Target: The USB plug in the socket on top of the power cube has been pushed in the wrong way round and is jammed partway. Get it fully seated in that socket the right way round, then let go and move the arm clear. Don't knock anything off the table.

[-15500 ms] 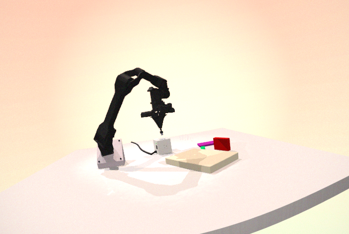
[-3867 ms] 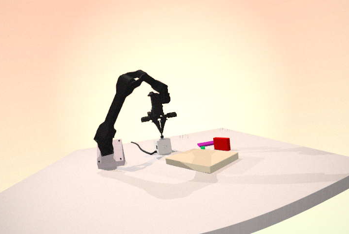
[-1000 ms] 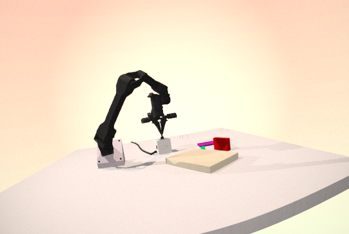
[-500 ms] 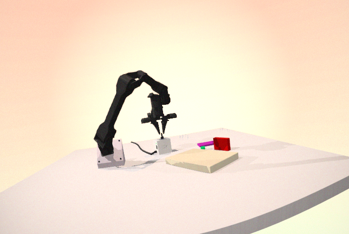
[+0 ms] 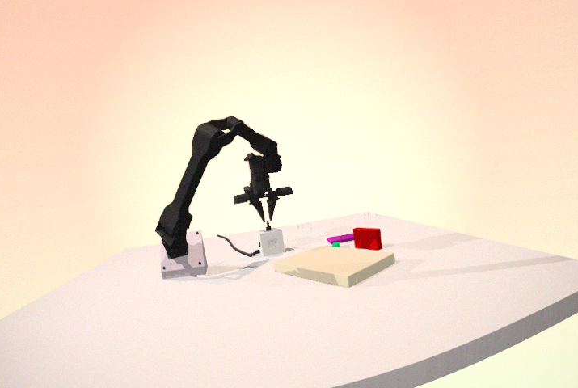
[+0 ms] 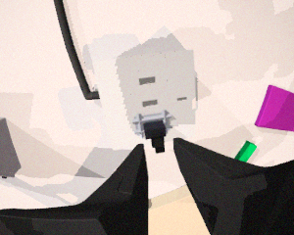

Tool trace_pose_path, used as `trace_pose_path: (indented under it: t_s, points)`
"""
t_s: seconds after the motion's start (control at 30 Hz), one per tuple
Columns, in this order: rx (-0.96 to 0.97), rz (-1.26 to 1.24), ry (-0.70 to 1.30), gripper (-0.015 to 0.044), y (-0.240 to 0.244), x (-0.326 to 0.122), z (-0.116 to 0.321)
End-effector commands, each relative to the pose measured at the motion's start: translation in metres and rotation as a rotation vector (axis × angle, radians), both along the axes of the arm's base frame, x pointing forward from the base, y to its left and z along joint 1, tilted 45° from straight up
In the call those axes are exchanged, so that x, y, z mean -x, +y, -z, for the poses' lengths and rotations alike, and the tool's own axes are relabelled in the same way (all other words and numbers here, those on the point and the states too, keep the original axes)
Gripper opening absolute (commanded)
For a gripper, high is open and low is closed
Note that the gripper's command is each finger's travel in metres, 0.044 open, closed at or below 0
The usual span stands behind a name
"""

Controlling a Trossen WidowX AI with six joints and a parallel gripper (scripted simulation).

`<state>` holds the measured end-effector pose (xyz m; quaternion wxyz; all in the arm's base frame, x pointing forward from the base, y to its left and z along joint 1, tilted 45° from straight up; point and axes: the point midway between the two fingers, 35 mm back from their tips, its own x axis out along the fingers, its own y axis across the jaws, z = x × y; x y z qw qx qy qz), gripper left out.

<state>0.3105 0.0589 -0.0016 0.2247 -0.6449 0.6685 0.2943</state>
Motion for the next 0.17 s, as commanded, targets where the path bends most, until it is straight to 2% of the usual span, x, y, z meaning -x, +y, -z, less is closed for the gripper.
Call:
trace_pose_path:
  t_s: [0.0, 0.13]
  points:
    - [-0.002, 0.004, -0.002, 0.0095, 0.0027, -0.0003, -0.0028]
    - [-0.002, 0.004, -0.002, 0.0095, 0.0055, -0.0006, -0.0057]
